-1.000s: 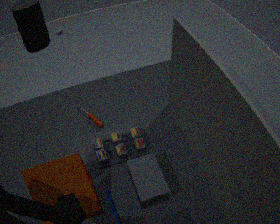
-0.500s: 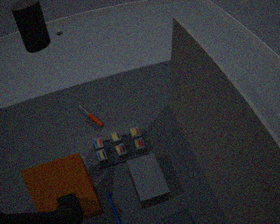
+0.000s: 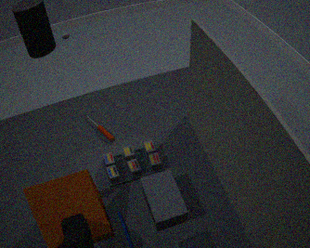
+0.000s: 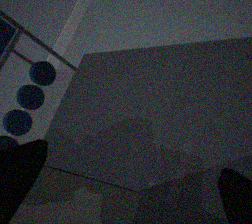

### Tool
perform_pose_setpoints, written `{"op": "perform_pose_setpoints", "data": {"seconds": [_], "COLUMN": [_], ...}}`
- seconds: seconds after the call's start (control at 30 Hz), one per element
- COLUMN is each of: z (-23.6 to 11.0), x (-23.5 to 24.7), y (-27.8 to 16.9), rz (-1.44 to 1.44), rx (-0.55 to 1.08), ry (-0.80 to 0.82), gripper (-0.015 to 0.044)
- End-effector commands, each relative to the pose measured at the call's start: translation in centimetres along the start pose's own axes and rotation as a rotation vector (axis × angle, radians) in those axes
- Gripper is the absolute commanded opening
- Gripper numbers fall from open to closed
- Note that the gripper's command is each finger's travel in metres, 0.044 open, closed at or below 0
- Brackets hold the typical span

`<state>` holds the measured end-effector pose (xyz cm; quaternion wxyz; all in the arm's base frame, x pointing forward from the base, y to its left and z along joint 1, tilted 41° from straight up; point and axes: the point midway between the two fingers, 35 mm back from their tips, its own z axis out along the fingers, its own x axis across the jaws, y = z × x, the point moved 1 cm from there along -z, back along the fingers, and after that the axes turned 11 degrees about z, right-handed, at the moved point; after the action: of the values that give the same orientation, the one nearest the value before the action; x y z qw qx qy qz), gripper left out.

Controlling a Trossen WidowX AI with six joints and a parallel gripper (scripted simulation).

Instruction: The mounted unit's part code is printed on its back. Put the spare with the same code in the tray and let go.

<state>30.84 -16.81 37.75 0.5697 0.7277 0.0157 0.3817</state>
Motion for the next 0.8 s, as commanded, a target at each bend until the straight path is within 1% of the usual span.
{"op": "perform_pose_setpoints", "data": {"seconds": [0.0,0.1,0.23,0.43,0.6,0.7,0.77], "z": [0.6,0.1,-1.6,-6.6,-11.5,-14.5,-15.7], "x": [2.2,3.6,4.7,4.8,3.7,2.8,2.5], "y": [-5.5,-10.4,-16.6,-25.3,-30.0,-31.9,-32.5], "rz": [-0.134,-0.266,-0.458,-0.823,-1.133,-1.329,-1.405], "rx": [0.186,0.341,0.530,0.797,0.941,0.998,1.013], "ry": [-0.011,-0.028,-0.054,-0.112,-0.174,-0.220,-0.240], "gripper": [0.0440,0.0440,0.0440,0.0440,0.0440,0.0440,0.0440]}}
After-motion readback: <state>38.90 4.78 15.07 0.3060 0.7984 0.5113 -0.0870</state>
